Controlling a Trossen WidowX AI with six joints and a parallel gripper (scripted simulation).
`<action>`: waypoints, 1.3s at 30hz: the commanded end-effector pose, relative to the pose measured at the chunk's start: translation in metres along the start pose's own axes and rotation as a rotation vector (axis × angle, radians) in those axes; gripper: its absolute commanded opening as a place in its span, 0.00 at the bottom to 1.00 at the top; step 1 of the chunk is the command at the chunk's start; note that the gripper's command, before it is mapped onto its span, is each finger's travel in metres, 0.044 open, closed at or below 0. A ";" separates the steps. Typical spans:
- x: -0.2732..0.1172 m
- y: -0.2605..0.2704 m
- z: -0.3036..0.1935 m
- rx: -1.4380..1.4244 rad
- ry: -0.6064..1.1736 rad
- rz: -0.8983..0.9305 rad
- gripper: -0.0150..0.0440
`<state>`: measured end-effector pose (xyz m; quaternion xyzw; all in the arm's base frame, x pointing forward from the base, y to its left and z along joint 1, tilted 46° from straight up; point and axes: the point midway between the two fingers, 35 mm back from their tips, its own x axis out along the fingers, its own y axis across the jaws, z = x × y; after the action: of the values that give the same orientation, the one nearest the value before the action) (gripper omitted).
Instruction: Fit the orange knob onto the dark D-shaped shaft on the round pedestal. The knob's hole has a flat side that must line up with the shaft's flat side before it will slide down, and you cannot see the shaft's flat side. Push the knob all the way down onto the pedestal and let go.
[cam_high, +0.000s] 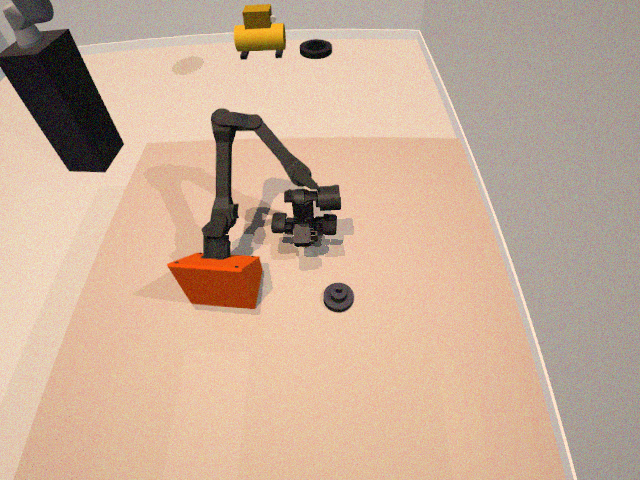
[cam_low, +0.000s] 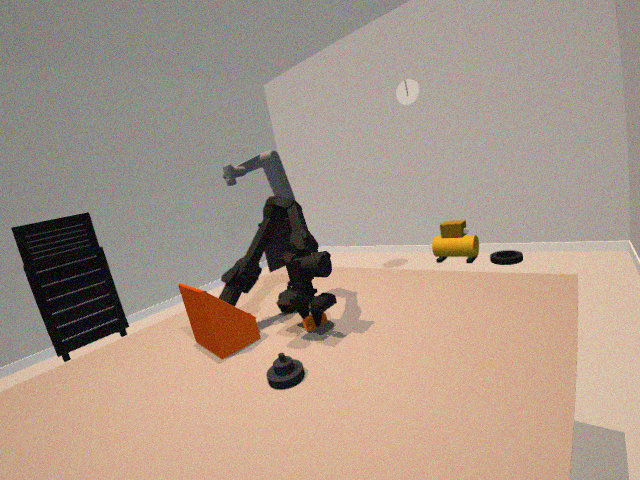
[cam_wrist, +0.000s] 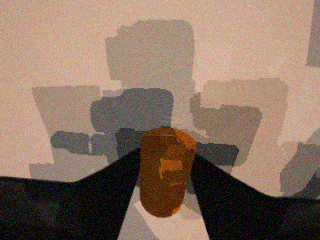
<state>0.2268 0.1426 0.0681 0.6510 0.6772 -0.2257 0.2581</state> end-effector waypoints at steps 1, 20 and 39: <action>-0.003 0.000 -0.004 -0.002 -0.073 0.003 0.56; -0.010 0.000 -0.020 -0.003 -0.330 0.003 0.56; -0.013 0.000 -0.039 -0.003 -0.618 0.003 0.56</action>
<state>0.2241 0.1560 0.1037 0.5631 0.5812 -0.3924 0.4371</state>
